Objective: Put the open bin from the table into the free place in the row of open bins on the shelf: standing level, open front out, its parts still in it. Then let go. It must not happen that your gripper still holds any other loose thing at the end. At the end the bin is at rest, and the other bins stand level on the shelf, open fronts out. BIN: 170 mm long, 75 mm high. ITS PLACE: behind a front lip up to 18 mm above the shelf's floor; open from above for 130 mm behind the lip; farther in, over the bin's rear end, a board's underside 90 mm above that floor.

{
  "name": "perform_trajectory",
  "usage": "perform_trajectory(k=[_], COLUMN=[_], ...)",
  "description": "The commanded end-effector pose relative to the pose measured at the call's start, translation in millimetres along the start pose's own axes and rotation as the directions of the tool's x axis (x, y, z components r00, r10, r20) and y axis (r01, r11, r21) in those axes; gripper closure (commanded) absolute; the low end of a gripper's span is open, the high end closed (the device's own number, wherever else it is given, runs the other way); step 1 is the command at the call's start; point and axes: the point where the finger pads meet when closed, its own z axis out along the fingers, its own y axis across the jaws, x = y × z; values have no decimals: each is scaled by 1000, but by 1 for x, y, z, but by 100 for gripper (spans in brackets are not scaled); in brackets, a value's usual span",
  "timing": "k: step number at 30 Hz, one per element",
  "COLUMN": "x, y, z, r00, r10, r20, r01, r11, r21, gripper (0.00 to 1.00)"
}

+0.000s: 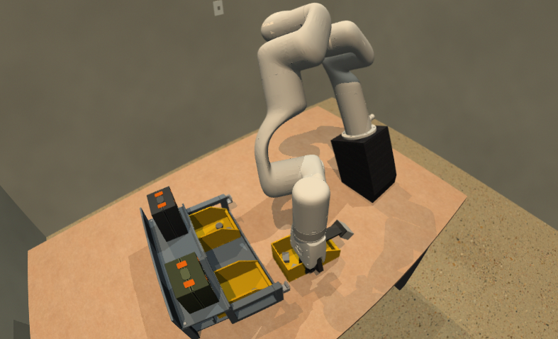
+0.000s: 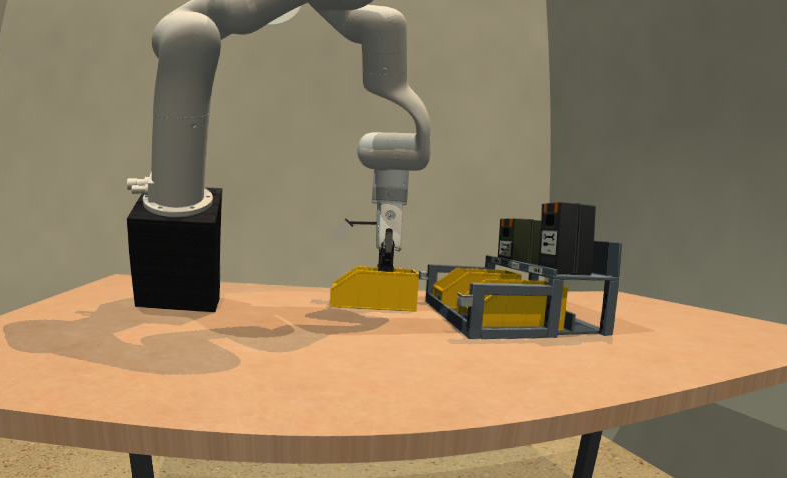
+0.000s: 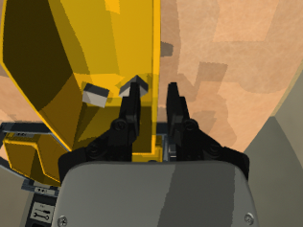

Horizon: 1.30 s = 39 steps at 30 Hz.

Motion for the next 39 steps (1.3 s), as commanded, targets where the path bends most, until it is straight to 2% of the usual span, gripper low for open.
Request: perform_trajectory(k=[1, 13, 14, 39], x=[-2, -2, -2, -2], y=[1, 1, 1, 1], z=[-2, -2, -2, -2], r00=[1000, 1000, 1000, 1000], r10=[1, 1, 1, 1], r20=[3, 3, 3, 3], r01=[-1, -1, -1, -1], r11=[1000, 1000, 1000, 1000], r21=[-3, -3, -3, -3], gripper=[72, 72, 100, 100])
